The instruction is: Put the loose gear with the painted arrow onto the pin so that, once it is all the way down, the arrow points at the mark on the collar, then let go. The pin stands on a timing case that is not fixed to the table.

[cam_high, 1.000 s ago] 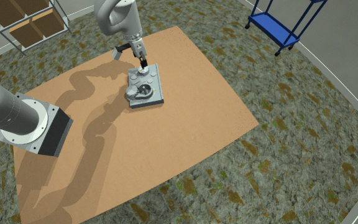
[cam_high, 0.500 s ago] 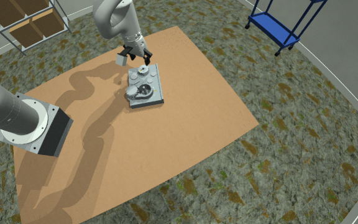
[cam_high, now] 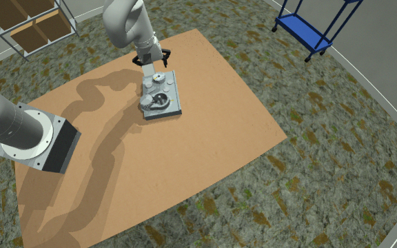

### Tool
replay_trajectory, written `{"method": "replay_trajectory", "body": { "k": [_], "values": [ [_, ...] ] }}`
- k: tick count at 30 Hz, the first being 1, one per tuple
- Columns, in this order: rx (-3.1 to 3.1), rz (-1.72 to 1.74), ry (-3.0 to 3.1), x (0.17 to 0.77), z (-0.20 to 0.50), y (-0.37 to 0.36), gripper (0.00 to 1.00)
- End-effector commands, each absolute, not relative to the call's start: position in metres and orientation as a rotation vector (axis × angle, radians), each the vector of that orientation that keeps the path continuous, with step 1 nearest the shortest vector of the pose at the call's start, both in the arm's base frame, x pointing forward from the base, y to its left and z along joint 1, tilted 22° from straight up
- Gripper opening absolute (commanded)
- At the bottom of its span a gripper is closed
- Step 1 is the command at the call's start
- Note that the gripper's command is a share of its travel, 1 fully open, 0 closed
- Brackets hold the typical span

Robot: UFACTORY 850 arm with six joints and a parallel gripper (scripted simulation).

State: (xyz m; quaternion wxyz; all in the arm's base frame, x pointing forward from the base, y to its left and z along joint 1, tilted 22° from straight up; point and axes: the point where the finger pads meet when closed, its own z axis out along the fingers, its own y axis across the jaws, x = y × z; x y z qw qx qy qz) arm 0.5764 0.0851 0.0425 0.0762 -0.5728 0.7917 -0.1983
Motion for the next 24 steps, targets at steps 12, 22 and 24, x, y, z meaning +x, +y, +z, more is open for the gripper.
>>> {"method": "replay_trajectory", "body": {
  "k": [12, 22, 24],
  "values": [
    [-2.617, -0.632, 1.63, 0.5767, 0.0428, 0.0851, 1.0],
    [-2.991, -0.608, 1.104, 0.5767, 0.0428, 0.0851, 1.0],
    [-3.099, -0.578, 0.955, 0.5767, 0.0428, 0.0851, 1.0]
  ]
}}
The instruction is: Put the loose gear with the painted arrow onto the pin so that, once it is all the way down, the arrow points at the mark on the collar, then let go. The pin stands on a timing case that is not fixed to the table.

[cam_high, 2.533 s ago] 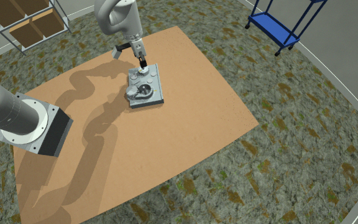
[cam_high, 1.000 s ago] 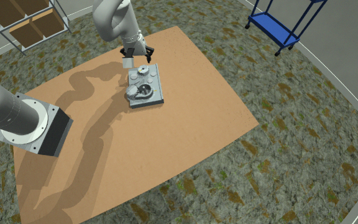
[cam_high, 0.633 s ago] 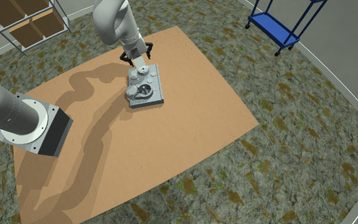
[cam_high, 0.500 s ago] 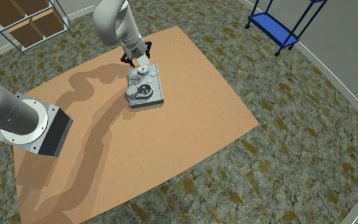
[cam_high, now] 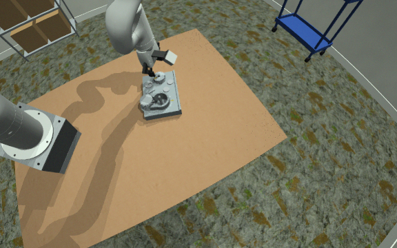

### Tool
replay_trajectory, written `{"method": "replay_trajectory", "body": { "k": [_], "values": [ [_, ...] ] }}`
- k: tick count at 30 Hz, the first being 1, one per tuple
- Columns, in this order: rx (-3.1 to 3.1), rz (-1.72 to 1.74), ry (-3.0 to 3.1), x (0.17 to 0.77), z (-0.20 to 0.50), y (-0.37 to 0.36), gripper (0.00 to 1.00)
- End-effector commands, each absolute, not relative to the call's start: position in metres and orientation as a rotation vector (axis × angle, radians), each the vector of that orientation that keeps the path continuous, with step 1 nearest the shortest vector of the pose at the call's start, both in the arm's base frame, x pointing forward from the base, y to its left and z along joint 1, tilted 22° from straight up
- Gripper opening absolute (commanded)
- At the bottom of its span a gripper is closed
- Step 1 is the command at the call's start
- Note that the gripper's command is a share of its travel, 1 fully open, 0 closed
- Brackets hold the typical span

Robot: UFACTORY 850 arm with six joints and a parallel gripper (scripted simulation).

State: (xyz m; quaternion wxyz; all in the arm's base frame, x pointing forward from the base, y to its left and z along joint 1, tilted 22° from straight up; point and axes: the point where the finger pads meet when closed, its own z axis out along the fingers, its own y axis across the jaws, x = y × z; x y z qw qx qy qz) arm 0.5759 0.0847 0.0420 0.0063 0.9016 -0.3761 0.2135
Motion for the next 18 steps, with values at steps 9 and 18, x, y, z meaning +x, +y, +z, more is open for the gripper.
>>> {"method": "replay_trajectory", "body": {
  "k": [9, 18],
  "values": [
    [2.809, 0.506, -0.82, 0.5767, 0.0428, 0.0851, 0.93],
    [2.809, 0.506, -0.82, 0.5767, 0.0428, 0.0851, 0.93]
  ]
}}
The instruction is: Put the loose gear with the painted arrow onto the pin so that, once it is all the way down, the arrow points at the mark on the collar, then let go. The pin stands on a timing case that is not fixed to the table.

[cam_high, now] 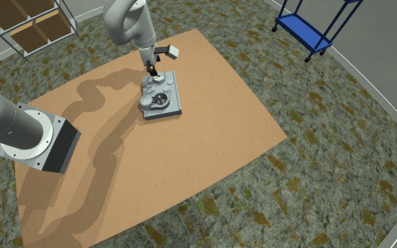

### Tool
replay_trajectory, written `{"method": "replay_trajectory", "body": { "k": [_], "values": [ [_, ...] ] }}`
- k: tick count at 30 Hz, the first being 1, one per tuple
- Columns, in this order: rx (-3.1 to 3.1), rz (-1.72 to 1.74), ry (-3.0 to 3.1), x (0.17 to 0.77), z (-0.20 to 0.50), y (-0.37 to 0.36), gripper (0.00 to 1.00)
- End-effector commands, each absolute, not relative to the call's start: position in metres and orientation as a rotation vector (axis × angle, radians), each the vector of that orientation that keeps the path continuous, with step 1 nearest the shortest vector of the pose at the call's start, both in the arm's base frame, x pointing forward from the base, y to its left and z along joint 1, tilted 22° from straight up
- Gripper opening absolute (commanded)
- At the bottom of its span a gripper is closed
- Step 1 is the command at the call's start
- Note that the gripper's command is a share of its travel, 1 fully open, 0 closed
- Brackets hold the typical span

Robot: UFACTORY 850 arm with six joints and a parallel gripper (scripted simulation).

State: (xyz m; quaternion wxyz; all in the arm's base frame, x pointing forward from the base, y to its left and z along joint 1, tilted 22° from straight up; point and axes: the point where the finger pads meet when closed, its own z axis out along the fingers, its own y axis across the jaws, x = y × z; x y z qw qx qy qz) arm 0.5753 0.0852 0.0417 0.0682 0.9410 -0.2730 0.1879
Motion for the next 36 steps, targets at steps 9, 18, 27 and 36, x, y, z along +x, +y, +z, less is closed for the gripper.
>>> {"method": "replay_trajectory", "body": {
  "k": [9, 18, 27, 36],
  "values": [
    [2.809, 0.506, -0.82, 0.5767, 0.0428, 0.0851, 0.93],
    [2.809, 0.506, -0.82, 0.5767, 0.0428, 0.0851, 0.93],
    [2.809, 0.506, -0.82, 0.5773, 0.0409, 0.0846, 0.93],
    [2.809, 0.505, -0.82, 0.5787, 0.0363, 0.0833, 0.93]
  ]
}}
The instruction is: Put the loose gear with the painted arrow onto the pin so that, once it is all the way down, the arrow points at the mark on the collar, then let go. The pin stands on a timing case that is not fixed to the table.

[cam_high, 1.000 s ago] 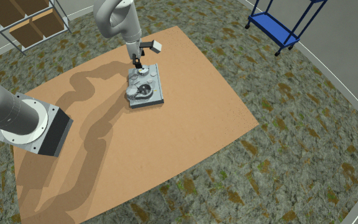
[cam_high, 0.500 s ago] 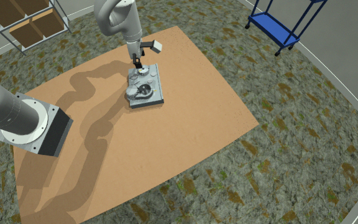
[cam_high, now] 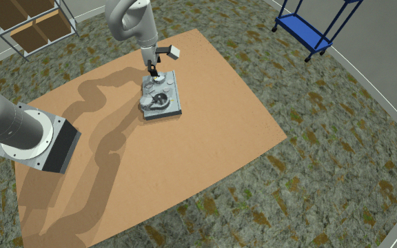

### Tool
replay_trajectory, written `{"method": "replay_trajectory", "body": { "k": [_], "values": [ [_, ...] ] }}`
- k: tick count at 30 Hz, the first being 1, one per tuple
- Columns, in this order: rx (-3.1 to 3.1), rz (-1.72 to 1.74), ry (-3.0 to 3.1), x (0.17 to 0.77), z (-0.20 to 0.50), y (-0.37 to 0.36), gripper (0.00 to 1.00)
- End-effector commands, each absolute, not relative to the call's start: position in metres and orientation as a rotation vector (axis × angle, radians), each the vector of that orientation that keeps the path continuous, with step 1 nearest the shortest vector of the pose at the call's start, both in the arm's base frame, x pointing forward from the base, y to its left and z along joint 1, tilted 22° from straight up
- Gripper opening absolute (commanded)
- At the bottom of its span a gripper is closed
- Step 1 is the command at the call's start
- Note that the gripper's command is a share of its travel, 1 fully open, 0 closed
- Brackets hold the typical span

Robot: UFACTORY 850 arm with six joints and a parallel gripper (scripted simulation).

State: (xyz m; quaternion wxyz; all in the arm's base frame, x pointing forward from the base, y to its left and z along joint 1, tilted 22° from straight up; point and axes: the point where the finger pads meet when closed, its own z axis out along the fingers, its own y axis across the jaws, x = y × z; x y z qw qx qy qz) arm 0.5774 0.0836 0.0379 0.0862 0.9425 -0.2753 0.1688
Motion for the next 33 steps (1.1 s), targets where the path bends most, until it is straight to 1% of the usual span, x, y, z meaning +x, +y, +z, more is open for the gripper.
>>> {"method": "replay_trajectory", "body": {
  "k": [1, 33],
  "values": [
    [2.809, 0.505, -0.82, 0.579, 0.035, 0.083, 0.93],
    [2.809, 0.505, -0.82, 0.588, 0.008, 0.075, 0.93]
  ]
}}
